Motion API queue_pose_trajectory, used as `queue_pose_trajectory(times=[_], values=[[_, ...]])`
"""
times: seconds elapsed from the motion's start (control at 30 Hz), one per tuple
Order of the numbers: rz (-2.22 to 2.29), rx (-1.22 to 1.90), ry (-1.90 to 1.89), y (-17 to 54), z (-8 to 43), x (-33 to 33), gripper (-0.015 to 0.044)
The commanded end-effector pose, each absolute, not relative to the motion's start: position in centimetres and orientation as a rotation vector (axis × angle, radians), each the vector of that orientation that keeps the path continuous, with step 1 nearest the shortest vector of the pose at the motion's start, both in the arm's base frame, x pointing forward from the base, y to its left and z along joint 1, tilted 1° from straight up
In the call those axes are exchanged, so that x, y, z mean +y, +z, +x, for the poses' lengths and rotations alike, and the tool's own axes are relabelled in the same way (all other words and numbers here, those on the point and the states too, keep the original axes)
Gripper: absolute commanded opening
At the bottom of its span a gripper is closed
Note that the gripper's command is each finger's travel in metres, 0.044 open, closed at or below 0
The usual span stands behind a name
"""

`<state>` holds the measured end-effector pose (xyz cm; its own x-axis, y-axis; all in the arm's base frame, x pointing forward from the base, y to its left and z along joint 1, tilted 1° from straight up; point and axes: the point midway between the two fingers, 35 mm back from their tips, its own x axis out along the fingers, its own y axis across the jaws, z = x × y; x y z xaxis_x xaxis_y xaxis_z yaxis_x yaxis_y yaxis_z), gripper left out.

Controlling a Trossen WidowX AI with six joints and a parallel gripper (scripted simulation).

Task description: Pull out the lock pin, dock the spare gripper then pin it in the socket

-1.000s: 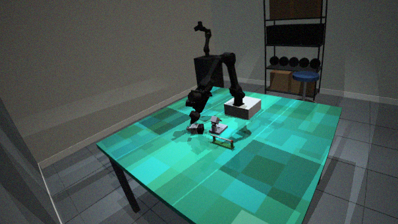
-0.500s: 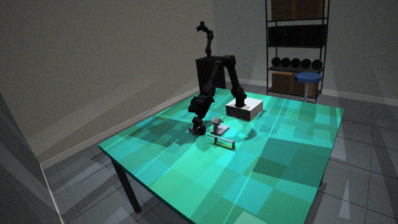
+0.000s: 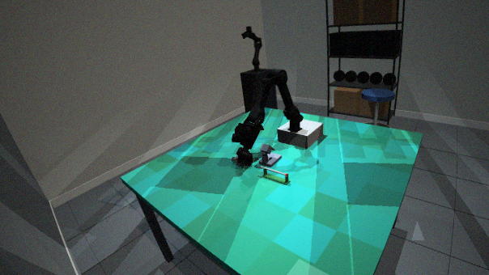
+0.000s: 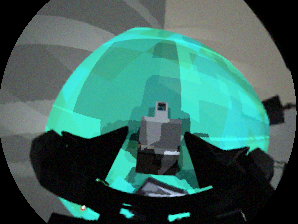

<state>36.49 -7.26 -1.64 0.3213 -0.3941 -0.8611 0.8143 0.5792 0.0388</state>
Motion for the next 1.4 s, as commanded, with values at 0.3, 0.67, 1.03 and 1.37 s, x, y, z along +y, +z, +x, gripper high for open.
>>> queue_pose_trajectory(times=[0.3,0.67,1.03,1.37], values=[[0.521,0.949,-0.851,-4.0,36.0,-7.2,0.044],[0.521,0.949,-0.851,-4.1,36.0,-7.2,0.0309],[0.521,0.948,-0.851,-4.1,36.1,-7.2,0.0177],[0.522,0.947,-0.85,-0.1,36.7,-7.3,0.0]])
